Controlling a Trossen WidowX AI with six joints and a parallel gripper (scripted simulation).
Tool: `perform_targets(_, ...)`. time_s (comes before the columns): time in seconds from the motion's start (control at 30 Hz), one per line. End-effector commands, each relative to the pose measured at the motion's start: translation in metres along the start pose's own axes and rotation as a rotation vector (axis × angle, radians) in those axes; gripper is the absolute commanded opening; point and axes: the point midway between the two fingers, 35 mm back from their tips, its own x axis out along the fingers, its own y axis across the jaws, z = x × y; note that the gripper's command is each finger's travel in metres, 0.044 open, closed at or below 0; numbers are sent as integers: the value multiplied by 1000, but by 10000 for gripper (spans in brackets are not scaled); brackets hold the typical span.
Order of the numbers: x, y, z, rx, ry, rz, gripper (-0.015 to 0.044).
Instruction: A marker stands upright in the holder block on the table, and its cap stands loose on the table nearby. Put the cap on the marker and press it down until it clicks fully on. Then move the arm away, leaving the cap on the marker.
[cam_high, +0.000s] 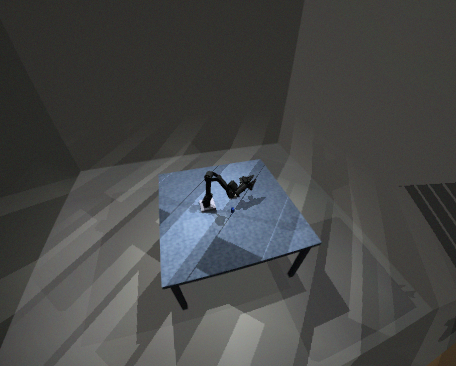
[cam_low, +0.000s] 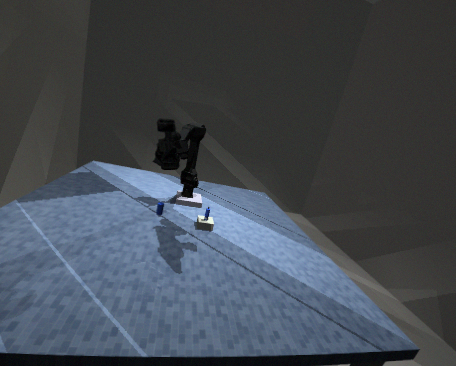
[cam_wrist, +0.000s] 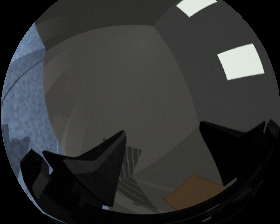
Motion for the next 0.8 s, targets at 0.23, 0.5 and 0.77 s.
perform_targets(0.23,0,50,-56,287,329,250,241)
perform_targets(0.5,-52,114,-84,563,763,592,241)
perform_targets(0.77,-93,130,-79,656,1005,771,241)
